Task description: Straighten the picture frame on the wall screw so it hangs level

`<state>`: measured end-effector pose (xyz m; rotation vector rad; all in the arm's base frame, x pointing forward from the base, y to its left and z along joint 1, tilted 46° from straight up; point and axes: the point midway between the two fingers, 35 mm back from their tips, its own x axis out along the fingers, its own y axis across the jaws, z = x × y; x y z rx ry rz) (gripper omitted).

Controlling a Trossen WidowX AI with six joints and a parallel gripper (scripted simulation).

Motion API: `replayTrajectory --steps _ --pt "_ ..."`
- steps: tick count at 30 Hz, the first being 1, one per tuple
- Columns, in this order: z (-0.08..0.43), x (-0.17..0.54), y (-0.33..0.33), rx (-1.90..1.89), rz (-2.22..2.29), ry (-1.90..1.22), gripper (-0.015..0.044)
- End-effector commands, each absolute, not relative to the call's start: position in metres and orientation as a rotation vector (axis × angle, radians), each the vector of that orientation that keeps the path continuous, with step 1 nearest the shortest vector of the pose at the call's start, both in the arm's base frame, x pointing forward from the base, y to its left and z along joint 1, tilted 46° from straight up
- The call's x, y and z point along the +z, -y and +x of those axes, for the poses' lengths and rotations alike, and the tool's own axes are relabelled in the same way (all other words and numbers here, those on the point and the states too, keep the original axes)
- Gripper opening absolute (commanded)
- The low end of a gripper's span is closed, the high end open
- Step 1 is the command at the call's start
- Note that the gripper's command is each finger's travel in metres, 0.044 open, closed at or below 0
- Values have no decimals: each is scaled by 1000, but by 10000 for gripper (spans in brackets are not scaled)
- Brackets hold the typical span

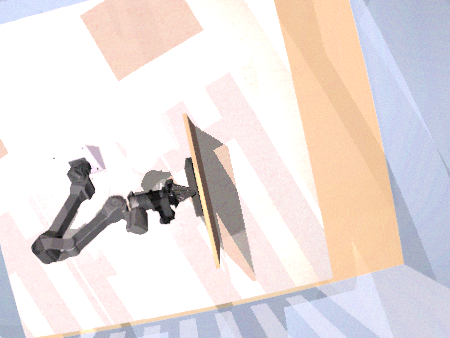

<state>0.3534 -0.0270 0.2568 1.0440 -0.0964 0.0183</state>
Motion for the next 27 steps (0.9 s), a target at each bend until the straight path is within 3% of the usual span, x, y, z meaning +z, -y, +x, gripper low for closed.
replayTrajectory --steps 1,27 --pt "353 257 26 27 1039 99 0" --pt "354 252 31 17 1042 100 0"
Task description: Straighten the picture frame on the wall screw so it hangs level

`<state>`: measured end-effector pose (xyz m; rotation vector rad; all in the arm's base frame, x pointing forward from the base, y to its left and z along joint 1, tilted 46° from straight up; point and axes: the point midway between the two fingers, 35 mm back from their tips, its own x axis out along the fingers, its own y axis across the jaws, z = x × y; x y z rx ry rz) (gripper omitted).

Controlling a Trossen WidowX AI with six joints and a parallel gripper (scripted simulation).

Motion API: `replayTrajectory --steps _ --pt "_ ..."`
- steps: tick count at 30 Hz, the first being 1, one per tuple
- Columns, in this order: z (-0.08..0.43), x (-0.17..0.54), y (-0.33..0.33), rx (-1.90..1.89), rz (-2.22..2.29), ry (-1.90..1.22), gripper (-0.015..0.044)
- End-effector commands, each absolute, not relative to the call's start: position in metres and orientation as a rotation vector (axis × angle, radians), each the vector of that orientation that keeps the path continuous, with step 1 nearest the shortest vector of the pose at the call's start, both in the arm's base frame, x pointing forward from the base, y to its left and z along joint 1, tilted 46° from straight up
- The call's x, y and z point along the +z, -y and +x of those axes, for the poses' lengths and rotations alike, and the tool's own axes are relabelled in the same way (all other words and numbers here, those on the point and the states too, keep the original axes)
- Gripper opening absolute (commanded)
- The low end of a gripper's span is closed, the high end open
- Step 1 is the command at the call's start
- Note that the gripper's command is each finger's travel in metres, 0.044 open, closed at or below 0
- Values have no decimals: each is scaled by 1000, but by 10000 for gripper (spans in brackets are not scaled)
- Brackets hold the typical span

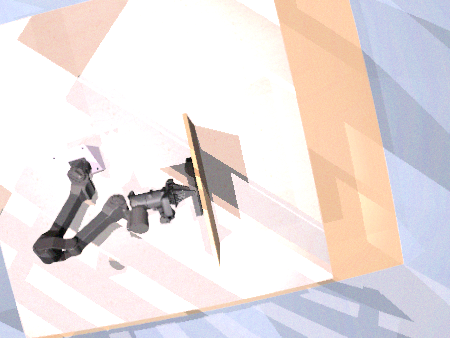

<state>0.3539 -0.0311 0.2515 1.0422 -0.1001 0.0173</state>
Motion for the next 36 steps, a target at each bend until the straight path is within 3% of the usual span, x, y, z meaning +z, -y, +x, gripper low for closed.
replayTrajectory --steps 1,36 --pt "354 252 31 16 1042 101 0" --pt "354 251 31 10 911 101 0"
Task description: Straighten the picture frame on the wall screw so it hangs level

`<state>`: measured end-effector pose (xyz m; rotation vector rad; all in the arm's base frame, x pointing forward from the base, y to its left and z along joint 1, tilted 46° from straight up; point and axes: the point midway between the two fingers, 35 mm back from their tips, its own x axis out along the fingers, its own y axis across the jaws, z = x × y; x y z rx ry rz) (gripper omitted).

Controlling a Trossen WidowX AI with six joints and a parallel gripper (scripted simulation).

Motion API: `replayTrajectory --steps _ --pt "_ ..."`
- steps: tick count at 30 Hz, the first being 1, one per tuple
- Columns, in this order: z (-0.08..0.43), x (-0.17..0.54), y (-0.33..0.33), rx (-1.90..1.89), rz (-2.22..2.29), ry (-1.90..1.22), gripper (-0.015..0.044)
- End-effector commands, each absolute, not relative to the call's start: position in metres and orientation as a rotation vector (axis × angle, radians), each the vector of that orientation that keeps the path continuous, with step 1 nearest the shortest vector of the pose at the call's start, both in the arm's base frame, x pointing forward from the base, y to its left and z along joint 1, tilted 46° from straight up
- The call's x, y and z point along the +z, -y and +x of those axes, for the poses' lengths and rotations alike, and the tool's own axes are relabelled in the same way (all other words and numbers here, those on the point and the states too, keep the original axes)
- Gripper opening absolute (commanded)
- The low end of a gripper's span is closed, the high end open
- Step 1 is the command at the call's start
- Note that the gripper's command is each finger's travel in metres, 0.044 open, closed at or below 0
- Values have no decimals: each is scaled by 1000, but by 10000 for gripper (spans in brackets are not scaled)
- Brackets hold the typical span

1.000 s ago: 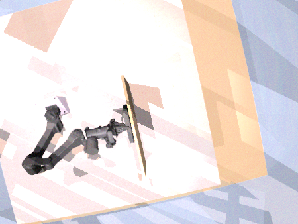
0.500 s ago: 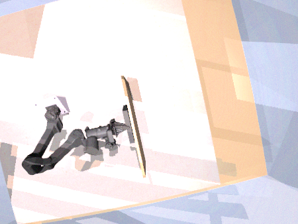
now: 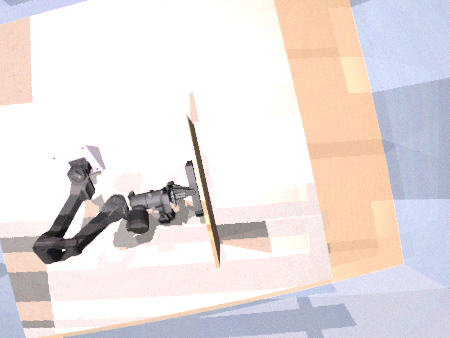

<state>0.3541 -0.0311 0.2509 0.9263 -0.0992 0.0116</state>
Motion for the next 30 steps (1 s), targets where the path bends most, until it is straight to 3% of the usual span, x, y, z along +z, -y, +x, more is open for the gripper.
replayTrajectory --steps 1,30 --pt "354 251 31 10 911 101 0" --pt "354 250 31 2 744 102 0"
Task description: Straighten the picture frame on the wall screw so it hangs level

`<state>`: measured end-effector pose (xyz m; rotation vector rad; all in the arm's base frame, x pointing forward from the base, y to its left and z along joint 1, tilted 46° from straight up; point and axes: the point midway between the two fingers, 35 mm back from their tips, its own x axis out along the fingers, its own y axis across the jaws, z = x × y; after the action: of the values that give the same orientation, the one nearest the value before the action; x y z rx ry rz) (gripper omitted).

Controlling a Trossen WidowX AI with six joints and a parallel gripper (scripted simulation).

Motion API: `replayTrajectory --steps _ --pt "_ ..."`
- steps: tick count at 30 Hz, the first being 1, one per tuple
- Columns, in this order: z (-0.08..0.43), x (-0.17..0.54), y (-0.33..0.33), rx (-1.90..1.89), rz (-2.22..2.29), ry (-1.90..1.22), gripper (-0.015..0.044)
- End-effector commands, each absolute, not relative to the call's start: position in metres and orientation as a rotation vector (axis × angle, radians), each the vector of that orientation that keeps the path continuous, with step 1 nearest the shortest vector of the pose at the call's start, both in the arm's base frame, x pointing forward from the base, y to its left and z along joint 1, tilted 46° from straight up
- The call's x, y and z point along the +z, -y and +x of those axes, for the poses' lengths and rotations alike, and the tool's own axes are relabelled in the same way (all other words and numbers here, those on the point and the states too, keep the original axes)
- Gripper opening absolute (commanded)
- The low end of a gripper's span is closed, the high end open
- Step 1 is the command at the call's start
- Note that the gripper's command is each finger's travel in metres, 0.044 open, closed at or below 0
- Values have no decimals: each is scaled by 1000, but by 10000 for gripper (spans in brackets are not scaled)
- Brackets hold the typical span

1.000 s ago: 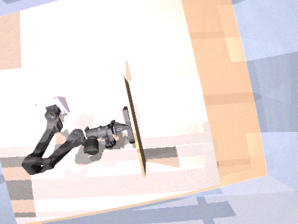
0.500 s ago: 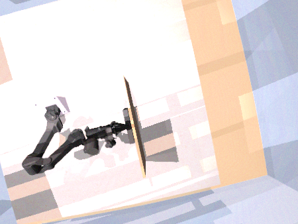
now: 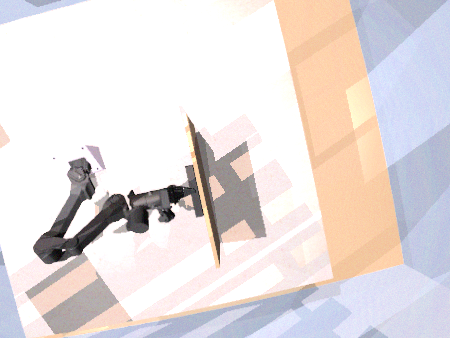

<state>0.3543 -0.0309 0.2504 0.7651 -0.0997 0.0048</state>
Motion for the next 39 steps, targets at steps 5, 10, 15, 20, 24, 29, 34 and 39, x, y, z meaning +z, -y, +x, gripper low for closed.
replayTrajectory --steps 5,10,15,20,24,29,34,39 --pt "354 250 31 5 761 100 105" --pt "354 250 31 5 761 100 236" --pt "353 251 31 5 764 100 260" --pt "319 255 33 11 850 99 260" --pt "289 251 33 17 929 97 260" --pt "258 240 31 23 1025 95 260" --pt "260 246 31 22 1008 105 260" --pt "235 261 21 13 1018 77 260"
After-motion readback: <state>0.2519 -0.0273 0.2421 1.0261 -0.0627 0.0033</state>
